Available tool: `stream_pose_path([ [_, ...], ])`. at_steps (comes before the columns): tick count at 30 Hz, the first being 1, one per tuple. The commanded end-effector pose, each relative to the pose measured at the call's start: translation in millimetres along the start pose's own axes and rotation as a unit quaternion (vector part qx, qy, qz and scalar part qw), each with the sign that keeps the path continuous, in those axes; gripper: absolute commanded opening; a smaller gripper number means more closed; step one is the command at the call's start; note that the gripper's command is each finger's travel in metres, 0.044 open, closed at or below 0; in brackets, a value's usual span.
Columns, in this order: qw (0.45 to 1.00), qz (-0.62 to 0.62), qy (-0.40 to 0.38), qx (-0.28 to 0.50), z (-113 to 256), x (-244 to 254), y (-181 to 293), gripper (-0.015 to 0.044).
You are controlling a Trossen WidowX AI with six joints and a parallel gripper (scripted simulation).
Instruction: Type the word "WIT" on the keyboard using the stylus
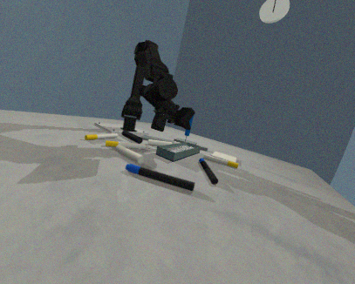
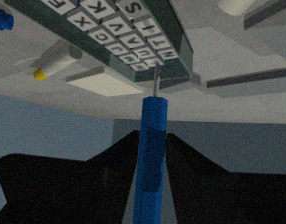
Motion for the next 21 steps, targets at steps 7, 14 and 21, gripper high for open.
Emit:
stream_pose_path([
  [7, 1.0, -0.003, 0.001, -0.001, -2.2, 0.7, -4.1, 0.0081],
  [14, 1.0, -0.003, 0.001, -0.001, -4.2, 0.5, -7.7, 0.0081],
  [21, 1.0, -0.003, 0.001, -0.001, -6.0, 0.3, -10.8, 0.0081],
])
Point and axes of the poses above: the point midway between the two fingers, 35 mm back from their tips, its own z axis back along the fingers, its own x axis across the jaws, y = z × x, the point moved 8 cm from there along z, back along the fingers, and after that the axes turned 4 degrees about z, right-handed, at the moved point
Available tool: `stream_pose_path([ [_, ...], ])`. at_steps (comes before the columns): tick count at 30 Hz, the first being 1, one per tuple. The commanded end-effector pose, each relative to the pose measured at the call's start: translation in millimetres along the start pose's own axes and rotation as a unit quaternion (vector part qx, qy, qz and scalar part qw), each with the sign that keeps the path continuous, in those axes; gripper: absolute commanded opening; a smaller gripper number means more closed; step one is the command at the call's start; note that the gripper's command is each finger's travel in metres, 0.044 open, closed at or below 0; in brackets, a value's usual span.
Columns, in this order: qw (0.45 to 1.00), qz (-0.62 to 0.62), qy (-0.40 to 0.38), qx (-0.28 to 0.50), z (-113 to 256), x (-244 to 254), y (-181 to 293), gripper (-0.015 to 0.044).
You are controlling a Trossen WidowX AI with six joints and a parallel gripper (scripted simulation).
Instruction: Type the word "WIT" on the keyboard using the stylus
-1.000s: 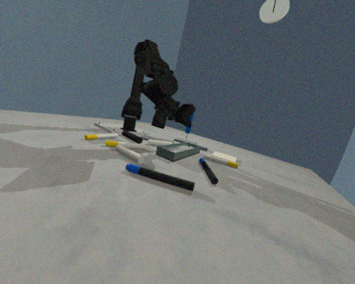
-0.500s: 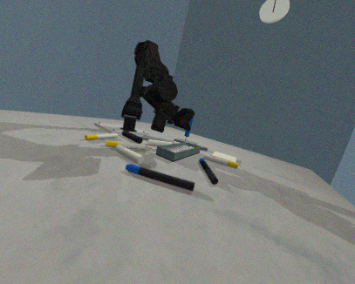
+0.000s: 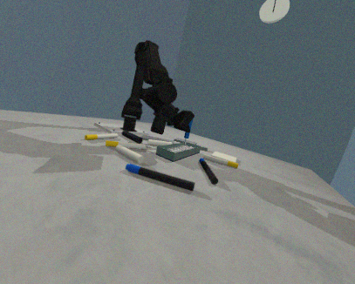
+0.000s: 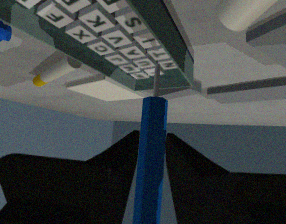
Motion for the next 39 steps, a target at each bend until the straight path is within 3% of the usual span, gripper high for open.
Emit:
stream_pose_path([
  [1, 1.0, -0.003, 0.0, -0.001, -1.4, -0.1, -2.5, 0.0081],
  [33, 1.0, -0.003, 0.0, -0.001, -5.2, -0.7, -9.1, 0.0081],
  [39, 1.0, -0.003, 0.0, -0.001, 5.2, 1.5, 9.0, 0.0081],
])
Point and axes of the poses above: the point midway between the two fingers, 35 mm back from their tips, its own z axis back along the fingers, its own x axis across the jaws, y = z × x, the point moved 8 cm from there along z, back along the fingers, and after that the axes turned 4 degrees about z, right-handed, at the moved point
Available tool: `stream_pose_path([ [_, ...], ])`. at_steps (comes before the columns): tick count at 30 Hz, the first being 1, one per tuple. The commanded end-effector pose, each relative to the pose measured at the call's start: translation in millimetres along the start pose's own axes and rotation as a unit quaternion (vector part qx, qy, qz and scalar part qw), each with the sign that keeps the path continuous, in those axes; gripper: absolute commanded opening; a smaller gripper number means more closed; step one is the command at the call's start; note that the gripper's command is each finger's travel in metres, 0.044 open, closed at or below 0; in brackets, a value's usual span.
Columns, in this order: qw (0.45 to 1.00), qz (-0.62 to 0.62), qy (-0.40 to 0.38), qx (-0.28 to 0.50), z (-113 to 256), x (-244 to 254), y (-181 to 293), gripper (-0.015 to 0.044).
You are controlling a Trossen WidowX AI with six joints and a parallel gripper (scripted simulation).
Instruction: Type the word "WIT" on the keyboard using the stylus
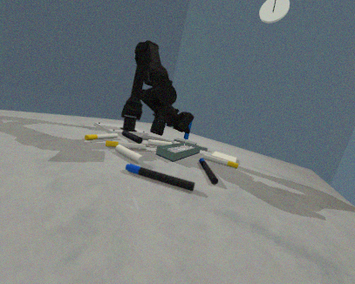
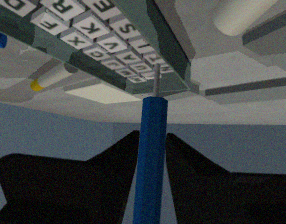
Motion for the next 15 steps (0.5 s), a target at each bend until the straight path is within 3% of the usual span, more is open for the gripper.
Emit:
stream_pose_path([
  [1, 1.0, 0.005, -0.003, 0.0, 9.8, 2.1, 17.0, 0.0081],
  [15, 1.0, 0.007, -0.005, 0.0, 13.3, 2.8, 23.3, 0.0081],
])
Point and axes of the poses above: the point midway between the two fingers, 35 mm back from their tips, its own z axis back along the fingers, its own x axis across the jaws, y = z × x, the point moved 8 cm from there along z, back along the fingers, and after that the axes turned 4 degrees about z, right-handed, at the moved point
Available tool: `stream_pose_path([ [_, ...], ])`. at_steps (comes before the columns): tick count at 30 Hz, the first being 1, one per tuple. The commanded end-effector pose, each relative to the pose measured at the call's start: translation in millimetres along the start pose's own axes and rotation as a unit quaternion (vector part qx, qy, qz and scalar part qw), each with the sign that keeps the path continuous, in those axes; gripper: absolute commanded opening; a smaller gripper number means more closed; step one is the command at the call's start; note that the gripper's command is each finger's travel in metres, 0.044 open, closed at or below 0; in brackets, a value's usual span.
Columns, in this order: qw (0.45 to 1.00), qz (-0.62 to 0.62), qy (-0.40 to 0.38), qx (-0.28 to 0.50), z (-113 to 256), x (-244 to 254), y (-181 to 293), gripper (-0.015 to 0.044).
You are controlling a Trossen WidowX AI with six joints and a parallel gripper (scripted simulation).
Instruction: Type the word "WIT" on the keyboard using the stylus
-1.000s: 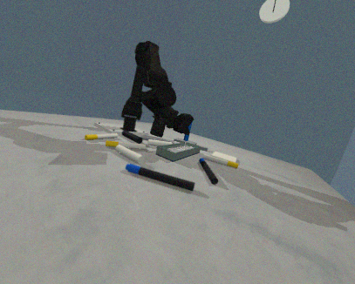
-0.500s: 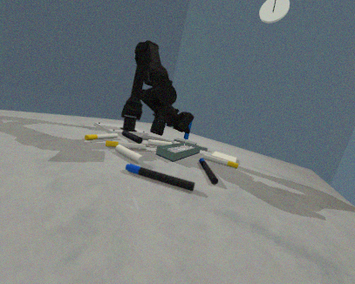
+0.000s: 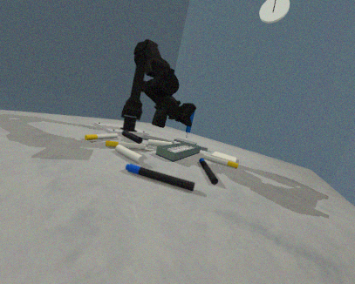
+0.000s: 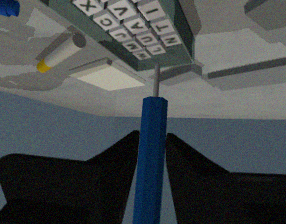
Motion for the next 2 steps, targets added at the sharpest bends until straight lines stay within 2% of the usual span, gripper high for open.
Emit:
stream_pose_path([
  [1, 1.0, 0.001, 0.0, 0.0, -0.1, 0.3, -0.2, 0.0081],
  [2, 1.0, 0.001, 0.0, 0.0, -0.1, 0.3, -0.2, 0.0081],
])
Point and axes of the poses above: the point midway between the two fingers, 35 mm back from their tips, its own z axis back along the fingers, its own x axis across the jaws, y = z × x, the point moved 8 cm from there along z, back along the fingers, and after that the axes turned 4 degrees about z, right-handed, at the moved point
